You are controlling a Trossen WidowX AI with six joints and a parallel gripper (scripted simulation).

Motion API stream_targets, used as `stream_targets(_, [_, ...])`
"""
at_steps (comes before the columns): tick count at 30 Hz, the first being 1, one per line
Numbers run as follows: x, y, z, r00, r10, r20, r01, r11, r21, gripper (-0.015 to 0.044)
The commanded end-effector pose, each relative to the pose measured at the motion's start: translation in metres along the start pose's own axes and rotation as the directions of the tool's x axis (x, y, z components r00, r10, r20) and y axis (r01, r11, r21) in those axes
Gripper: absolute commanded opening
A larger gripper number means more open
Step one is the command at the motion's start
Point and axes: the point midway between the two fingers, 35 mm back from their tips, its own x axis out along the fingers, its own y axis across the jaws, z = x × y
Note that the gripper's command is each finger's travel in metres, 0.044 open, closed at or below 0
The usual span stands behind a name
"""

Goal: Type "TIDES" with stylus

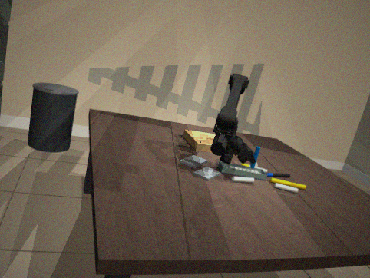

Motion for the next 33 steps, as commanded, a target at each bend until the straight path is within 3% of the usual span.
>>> stream_targets(1, [0.001, 0.0, 0.001, 1.0, 0.003, -0.002, -0.003, 1.0, -0.004, 0.0081])
stream_targets(25, [-0.017, 0.0, -0.029, 1.0, 0.003, 0.001, -0.003, 1.0, -0.004, 0.0084])
stream_targets(33, [-0.016, 0.0, -0.029, 1.0, 0.003, 0.001, -0.003, 1.0, -0.004, 0.0012])
